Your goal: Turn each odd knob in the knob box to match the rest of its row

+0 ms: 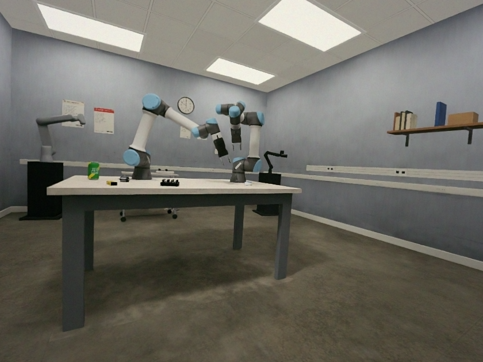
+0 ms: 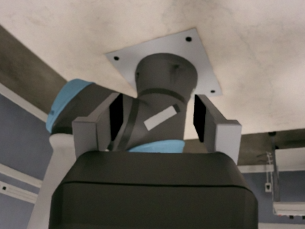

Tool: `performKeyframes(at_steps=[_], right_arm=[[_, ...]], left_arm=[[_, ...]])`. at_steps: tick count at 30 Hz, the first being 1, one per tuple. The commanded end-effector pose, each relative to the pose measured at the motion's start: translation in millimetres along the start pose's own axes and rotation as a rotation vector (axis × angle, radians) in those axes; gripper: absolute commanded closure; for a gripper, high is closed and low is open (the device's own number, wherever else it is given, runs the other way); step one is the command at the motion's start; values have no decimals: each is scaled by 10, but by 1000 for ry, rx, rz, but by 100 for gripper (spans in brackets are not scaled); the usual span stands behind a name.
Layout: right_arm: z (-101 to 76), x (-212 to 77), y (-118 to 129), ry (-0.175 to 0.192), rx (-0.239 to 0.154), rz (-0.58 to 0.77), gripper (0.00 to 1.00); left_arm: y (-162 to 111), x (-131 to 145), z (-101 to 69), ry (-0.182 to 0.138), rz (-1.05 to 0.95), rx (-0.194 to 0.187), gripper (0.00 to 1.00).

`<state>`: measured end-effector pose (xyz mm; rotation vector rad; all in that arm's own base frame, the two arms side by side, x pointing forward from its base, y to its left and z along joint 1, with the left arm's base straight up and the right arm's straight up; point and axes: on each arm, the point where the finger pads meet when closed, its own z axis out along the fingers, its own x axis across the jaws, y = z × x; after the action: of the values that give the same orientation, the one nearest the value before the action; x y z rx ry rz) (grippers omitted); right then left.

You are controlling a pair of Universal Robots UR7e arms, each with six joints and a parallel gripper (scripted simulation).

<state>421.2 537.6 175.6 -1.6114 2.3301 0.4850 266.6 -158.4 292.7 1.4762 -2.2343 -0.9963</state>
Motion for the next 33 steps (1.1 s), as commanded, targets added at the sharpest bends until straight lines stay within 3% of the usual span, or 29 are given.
performKeyframes(at_steps=[1, 19, 33], right_arm=[[-7, -6, 1, -2, 0, 0, 0], [-7, -6, 1, -2, 0, 0, 0], [-7, -6, 1, -2, 0, 0, 0]], left_arm=[[1, 0, -2, 0, 0, 1, 0], [-14, -33, 1, 8, -21, 3, 0], [-92, -213, 21, 48, -136, 13, 0]])
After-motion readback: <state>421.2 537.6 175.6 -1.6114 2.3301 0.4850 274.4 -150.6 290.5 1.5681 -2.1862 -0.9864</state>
